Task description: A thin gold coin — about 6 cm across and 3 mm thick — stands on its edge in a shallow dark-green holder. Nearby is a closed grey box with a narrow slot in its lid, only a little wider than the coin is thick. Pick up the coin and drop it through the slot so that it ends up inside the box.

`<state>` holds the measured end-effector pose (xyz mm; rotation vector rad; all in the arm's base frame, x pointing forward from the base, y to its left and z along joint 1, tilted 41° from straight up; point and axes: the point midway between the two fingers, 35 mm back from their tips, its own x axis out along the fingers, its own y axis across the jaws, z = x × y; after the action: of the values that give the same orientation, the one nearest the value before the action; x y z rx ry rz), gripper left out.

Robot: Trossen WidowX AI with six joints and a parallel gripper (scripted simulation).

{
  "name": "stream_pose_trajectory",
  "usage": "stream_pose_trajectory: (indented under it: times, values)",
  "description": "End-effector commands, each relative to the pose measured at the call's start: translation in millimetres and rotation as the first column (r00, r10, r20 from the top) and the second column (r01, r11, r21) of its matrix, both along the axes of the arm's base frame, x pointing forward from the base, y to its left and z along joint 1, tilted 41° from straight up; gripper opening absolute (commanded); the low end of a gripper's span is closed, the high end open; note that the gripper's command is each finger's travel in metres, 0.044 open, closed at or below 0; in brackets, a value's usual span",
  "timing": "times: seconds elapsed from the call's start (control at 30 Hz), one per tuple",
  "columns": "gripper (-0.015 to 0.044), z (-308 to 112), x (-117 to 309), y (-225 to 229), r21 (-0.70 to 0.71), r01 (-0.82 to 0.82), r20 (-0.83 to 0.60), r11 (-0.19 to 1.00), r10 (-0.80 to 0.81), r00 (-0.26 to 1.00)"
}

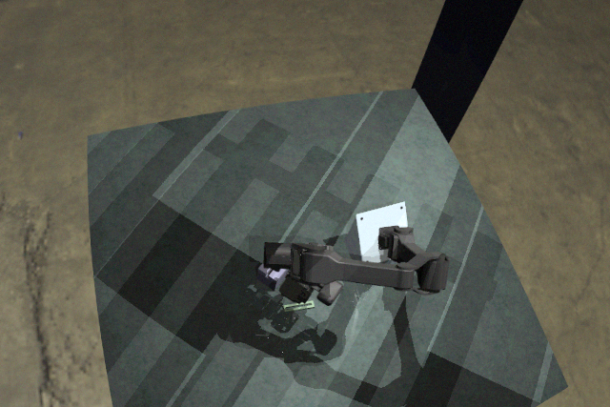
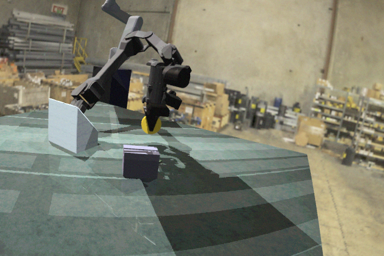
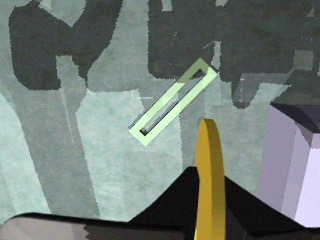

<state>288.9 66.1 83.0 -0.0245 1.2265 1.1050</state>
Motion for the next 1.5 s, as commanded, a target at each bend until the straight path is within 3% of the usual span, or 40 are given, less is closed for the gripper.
stream_pose_trajectory:
  times: [0.0,1.13,1.47]
  values:
    - [0.0000,-5,8,-9,-0.006,-0.002,0.013,1.000,0.002,1.000]
    - [0.0000,-62,37,-70,-0.006,-0.003,0.014,1.000,0.003,1.000]
    - [0.0000,-60,33,-66,-0.002,0.001,0.002,1.000,-0.001,1.000]
